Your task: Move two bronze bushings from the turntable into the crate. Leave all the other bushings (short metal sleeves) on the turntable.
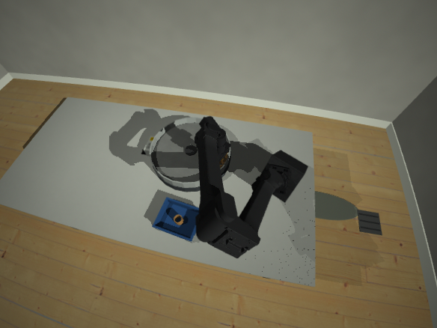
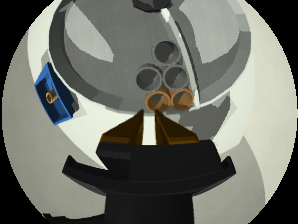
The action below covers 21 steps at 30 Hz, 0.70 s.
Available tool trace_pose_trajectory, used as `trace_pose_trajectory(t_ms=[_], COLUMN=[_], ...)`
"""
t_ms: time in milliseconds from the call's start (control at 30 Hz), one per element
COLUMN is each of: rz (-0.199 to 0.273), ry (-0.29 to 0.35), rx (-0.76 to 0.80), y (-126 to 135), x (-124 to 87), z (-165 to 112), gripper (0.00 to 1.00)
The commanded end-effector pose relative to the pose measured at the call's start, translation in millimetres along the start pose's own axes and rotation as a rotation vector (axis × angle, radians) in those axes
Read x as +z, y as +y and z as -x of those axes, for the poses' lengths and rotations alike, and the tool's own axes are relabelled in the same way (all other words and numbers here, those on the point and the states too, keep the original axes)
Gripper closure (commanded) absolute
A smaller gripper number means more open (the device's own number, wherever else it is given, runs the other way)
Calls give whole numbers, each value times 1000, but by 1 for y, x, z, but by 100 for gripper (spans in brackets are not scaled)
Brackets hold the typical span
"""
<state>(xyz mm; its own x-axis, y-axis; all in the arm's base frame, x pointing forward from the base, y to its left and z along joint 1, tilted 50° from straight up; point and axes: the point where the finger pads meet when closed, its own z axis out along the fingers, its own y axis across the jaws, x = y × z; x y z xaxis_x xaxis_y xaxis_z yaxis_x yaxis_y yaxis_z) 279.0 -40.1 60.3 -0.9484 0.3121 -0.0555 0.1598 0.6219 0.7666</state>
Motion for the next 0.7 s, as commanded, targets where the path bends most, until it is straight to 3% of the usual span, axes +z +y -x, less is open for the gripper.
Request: trace_pose_trajectory(t_ms=[0, 667], rz=[7, 6], ry=[24, 22], rx=[-13, -10], y=[3, 5], x=[5, 5], z=[0, -4], gripper=[86, 86])
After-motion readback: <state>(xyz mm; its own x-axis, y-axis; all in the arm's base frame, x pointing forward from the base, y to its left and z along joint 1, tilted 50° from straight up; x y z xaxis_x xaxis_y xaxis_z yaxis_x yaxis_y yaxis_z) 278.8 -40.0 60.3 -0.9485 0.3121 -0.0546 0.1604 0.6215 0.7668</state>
